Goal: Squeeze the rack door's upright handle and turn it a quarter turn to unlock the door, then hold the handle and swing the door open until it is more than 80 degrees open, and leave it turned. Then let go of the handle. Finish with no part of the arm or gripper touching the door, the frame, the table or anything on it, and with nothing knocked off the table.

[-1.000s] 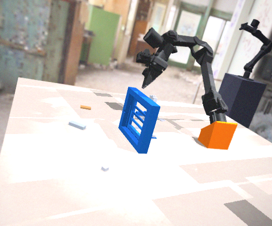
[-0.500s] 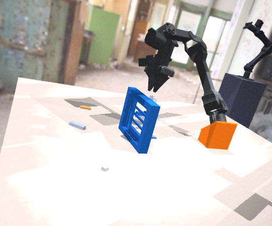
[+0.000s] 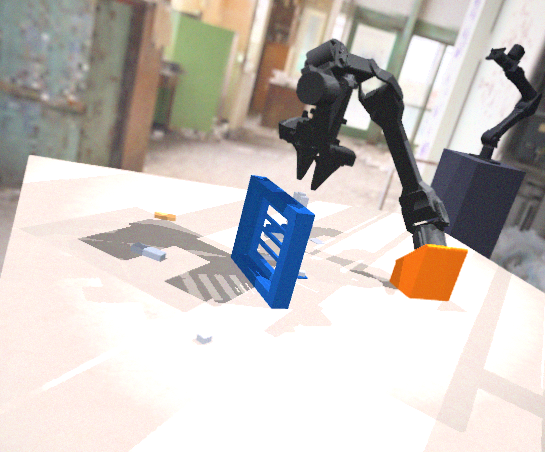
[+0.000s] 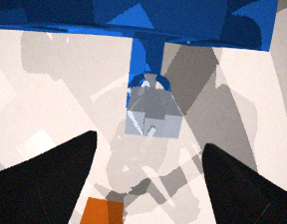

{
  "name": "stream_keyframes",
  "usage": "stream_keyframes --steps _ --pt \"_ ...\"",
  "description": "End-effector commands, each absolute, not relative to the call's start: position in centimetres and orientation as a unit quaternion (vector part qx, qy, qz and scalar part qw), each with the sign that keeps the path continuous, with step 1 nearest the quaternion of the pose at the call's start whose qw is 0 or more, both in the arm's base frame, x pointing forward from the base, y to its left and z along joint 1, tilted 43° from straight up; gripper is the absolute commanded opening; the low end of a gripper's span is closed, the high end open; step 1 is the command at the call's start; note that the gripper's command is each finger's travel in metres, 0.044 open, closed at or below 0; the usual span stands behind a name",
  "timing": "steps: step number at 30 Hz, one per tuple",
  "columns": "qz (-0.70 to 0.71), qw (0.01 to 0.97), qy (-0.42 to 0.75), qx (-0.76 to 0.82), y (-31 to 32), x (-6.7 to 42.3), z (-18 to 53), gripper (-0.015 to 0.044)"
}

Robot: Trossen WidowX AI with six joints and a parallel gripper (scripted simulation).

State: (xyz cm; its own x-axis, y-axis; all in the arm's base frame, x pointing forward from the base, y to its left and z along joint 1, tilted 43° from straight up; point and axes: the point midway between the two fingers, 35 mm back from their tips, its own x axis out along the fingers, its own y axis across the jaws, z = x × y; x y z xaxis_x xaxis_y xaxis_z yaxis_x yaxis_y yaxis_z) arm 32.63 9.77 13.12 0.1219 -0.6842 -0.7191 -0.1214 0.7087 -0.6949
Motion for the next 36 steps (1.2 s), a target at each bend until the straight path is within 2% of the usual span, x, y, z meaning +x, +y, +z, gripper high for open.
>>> stream_keyframes --steps 1,36 --pt "-0.213 0.675 0.627 -0.324 9.6 32.8 13.2 0.0293" --pt "-0.207 0.669 0.643 -0.311 5.7 33.5 9.1 0.0293"
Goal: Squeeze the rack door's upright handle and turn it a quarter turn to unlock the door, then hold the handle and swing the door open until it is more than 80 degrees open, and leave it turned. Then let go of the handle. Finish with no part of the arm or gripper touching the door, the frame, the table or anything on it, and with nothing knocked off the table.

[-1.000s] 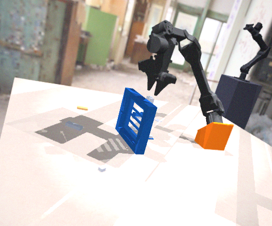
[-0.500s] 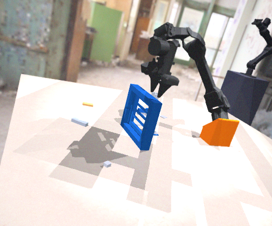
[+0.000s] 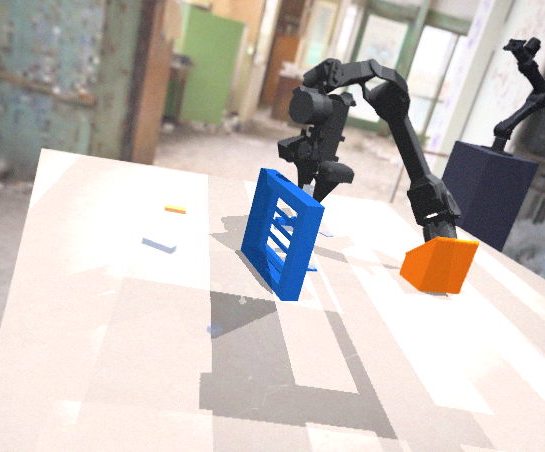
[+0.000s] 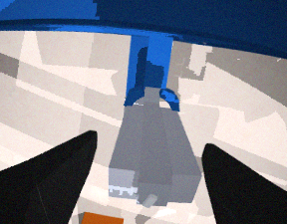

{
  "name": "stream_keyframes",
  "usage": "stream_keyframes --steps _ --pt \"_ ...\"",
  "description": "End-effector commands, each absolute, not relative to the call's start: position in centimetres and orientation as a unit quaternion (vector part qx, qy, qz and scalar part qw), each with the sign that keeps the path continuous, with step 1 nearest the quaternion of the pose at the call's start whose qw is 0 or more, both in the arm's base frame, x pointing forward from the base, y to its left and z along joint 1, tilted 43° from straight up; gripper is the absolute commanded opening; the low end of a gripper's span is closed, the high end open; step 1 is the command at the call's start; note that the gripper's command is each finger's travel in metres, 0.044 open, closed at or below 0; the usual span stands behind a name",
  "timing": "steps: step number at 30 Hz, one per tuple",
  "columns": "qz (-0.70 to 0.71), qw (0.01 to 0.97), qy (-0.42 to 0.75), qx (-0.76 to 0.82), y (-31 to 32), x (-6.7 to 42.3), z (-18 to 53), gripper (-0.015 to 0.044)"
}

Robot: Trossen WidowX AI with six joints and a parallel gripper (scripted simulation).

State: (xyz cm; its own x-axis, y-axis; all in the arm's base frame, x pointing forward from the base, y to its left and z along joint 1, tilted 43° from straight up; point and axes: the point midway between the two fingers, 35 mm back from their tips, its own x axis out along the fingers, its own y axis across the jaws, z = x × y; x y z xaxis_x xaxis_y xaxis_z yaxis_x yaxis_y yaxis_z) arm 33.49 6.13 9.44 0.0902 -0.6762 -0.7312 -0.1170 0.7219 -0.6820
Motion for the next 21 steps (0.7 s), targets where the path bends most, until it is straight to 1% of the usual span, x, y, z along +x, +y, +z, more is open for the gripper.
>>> stream_keyframes --steps 1,8,15,21 --pt "-0.207 0.669 0.643 -0.311 5.61 33.47 8.97 0.0293" --pt "-0.206 0.668 0.645 -0.309 4.97 33.48 8.35 0.0293" --pt "-0.206 0.668 0.645 -0.309 4.97 33.48 8.35 0.0110" --pt "-0.206 0.668 0.645 -0.309 4.97 33.48 8.35 0.0070"
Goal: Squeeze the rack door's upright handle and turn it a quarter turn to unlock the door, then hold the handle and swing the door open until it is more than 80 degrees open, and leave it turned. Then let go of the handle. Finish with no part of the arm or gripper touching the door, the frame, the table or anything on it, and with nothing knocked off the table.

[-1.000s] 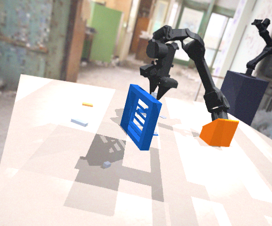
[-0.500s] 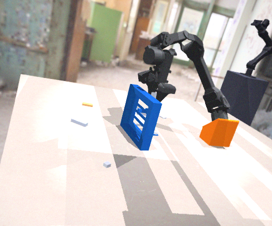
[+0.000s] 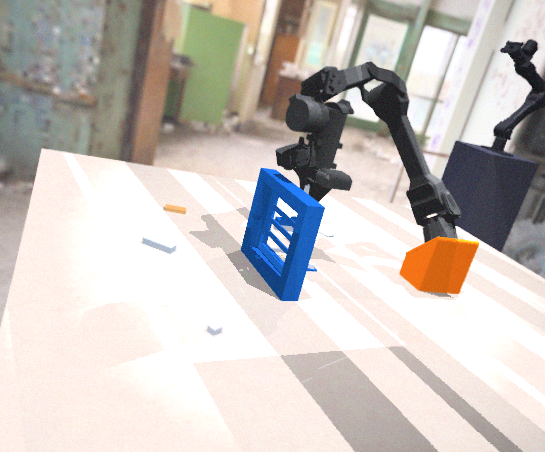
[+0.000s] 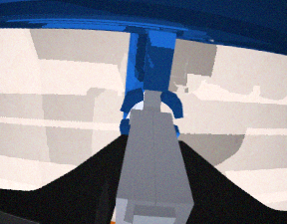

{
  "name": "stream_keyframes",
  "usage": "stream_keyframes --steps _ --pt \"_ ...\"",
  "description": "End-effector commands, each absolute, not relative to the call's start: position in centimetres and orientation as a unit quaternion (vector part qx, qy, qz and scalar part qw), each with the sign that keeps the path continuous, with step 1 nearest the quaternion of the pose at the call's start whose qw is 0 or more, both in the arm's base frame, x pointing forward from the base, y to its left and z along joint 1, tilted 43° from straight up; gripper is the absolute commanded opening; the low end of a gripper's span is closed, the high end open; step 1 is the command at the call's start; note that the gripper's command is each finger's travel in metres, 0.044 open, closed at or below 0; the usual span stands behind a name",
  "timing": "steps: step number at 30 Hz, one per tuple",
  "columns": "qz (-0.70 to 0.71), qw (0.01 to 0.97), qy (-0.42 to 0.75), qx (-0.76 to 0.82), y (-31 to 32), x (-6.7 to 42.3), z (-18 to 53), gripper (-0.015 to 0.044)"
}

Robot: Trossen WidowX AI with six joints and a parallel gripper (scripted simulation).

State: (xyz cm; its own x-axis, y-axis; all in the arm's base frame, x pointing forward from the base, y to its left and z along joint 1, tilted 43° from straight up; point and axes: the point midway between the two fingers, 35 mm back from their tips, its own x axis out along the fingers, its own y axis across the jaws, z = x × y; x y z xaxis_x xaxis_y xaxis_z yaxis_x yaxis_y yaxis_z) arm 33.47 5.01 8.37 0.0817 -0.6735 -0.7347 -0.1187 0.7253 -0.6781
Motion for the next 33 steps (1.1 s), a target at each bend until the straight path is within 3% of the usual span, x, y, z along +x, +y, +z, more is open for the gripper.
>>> stream_keyframes --steps 1,12,33 --pt "-0.206 0.668 0.645 -0.309 4.97 33.48 8.35 0.0063" --pt "-0.216 0.673 0.642 -0.298 4.97 33.48 8.35 0.0021" --pt "-0.503 0.732 0.453 0.070 4.96 33.46 8.33 0.0021"
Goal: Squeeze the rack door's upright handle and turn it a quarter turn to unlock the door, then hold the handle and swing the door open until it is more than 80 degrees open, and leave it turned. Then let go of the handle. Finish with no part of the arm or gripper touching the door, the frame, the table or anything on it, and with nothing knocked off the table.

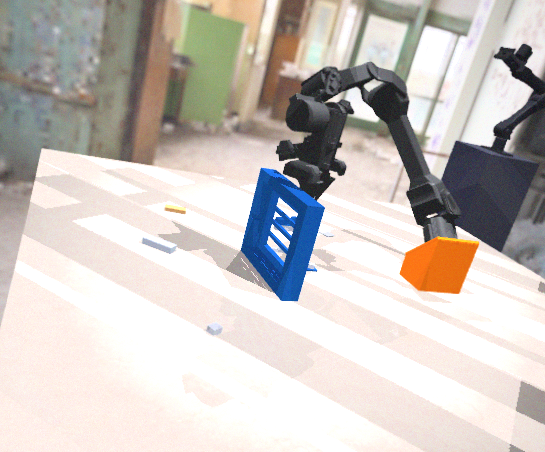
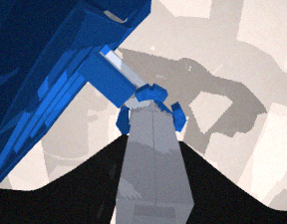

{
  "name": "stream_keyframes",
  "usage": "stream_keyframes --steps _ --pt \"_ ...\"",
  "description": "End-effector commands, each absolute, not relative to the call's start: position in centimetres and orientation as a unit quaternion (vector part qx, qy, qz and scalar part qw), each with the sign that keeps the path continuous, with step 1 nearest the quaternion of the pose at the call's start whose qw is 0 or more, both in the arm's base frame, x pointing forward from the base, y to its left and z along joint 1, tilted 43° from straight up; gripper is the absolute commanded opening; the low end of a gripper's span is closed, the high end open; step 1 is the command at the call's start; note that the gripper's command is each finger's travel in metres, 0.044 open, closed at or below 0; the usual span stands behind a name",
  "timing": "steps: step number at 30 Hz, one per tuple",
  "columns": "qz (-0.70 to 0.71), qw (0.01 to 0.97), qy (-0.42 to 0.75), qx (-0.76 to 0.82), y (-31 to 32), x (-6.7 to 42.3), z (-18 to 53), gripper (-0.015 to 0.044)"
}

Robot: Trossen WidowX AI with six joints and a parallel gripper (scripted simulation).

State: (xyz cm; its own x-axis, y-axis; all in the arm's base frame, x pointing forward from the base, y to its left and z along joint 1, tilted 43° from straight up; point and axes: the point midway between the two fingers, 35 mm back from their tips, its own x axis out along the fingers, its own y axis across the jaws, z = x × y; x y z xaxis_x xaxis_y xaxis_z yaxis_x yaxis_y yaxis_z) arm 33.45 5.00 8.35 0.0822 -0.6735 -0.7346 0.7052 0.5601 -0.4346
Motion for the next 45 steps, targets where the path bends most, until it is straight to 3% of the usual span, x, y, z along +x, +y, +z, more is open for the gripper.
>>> stream_keyframes --steps 1,18,37,45 --pt "-0.515 0.730 0.441 0.088 4.96 33.46 8.33 0.0021" --pt "-0.646 0.638 0.204 0.367 4.97 33.48 8.34 0.0021" --pt "-0.647 0.636 0.201 0.370 4.97 33.48 8.34 0.0021" --pt "-0.647 0.636 0.201 0.370 4.97 33.48 8.34 0.0231"
